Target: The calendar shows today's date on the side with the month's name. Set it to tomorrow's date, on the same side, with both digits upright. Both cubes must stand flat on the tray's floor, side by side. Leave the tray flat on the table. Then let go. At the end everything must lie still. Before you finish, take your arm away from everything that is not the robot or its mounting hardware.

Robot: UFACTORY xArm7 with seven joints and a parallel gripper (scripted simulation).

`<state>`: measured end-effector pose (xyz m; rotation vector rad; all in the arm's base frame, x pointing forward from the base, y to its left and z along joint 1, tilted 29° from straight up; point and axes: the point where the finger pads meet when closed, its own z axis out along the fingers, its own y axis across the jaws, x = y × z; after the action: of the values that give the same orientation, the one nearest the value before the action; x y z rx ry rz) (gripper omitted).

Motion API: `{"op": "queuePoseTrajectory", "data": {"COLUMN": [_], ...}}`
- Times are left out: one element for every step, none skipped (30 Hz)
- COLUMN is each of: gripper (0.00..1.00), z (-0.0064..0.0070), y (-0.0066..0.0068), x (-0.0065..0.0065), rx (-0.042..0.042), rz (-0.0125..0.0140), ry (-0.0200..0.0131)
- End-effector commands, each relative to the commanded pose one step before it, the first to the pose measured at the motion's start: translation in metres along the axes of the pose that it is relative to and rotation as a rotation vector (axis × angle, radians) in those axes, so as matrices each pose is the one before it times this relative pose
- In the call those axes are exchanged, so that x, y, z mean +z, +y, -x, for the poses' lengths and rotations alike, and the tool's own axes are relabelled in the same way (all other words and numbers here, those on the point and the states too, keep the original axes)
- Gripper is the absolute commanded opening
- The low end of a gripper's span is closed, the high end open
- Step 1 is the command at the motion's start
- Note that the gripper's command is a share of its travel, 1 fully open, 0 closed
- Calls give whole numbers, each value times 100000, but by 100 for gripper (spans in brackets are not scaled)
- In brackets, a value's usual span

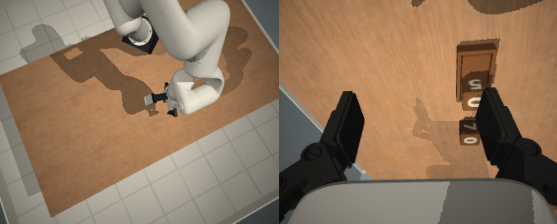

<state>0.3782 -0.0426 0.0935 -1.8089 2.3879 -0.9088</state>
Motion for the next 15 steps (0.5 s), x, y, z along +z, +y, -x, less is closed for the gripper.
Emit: {"op": "queuePoseTrajectory", "data": {"gripper": [100,100,100,100,100,100,100,100,100,100,100,100,100,100,100], "z": [-3521,-1449,0,-1584,-1725,0,0,0,-1873,-2028,0,0,-2187,0,-2352], "y": [-2776,-904,0,-926,-939,0,0,0,-943,-936,0,0,-917,0,-885], "x": [-135,31,0,37,43,0,0,0,49,57,0,0,65,0,74], "rx": [4355,1672,0,1759,1842,0,0,0,1920,1992,0,0,2057,0,2114], "rz": [-4303,-1514,0,-1588,-1651,0,0,0,-1702,-1736,0,0,-1751,0,-1743], "ry": [1904,1131,0,1324,1537,0,0,0,1772,2028,0,0,2305,0,2602]}}
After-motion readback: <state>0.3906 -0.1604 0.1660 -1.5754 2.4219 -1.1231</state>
